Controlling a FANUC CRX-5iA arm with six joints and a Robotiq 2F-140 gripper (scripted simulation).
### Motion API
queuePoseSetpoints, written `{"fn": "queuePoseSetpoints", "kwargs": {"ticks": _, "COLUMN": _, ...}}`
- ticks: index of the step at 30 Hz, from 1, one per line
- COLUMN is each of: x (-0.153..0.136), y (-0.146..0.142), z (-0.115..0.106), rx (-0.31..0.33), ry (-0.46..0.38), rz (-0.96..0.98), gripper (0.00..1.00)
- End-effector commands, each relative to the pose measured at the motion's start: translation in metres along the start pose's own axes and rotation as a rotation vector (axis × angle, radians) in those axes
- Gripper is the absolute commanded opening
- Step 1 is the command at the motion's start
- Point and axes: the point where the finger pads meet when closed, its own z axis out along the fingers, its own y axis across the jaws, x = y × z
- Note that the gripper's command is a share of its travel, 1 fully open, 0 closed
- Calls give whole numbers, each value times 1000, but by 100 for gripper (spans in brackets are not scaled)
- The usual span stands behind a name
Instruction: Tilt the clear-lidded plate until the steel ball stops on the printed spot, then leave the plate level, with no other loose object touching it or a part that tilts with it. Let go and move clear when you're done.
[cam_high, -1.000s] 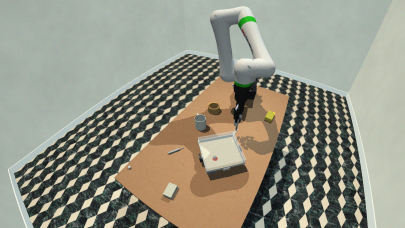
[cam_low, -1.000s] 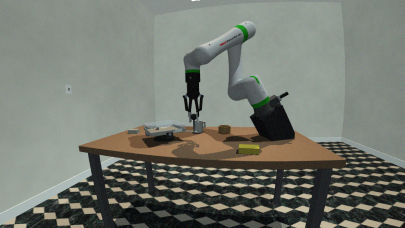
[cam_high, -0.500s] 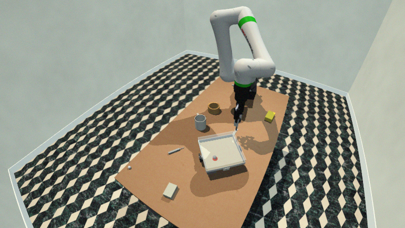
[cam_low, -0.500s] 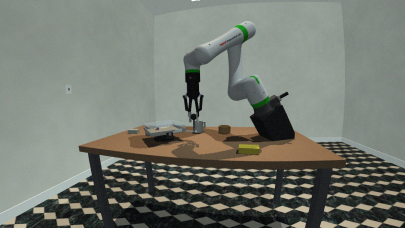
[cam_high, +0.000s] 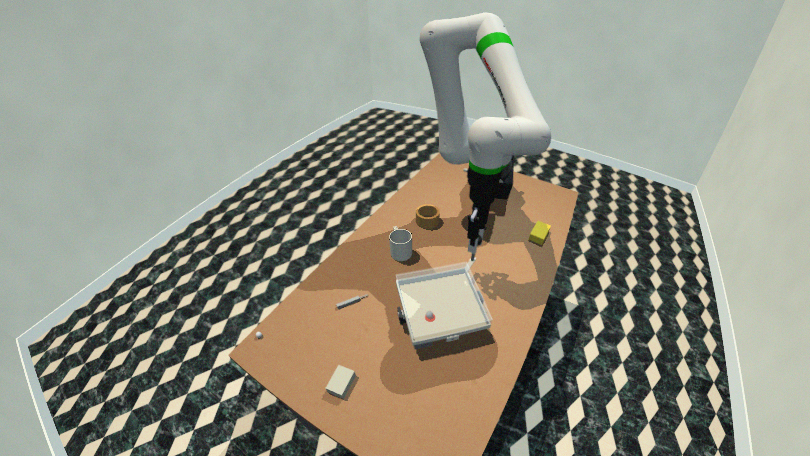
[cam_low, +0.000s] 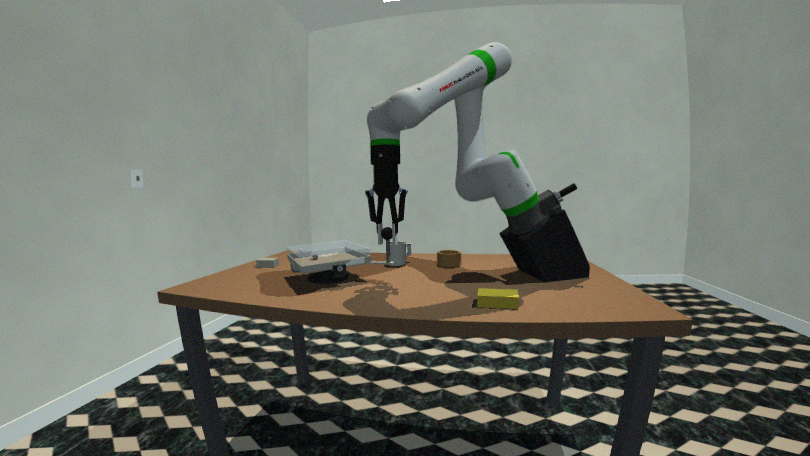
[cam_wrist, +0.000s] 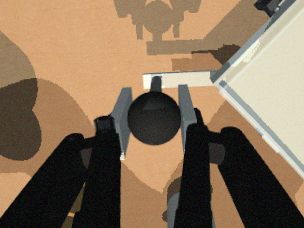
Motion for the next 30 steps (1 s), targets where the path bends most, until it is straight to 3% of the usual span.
{"fn": "queuePoseSetpoints", "kwargs": {"ticks": 1, "x": 0, "y": 0, "z": 0, "rx": -1, "ry": 1, "rz": 0, "gripper": 10}}
{"fn": "queuePoseSetpoints", "kwargs": {"ticks": 30, "x": -2, "y": 0, "z": 1, "rx": -1, "ry": 1, "rz": 0, "gripper": 10}}
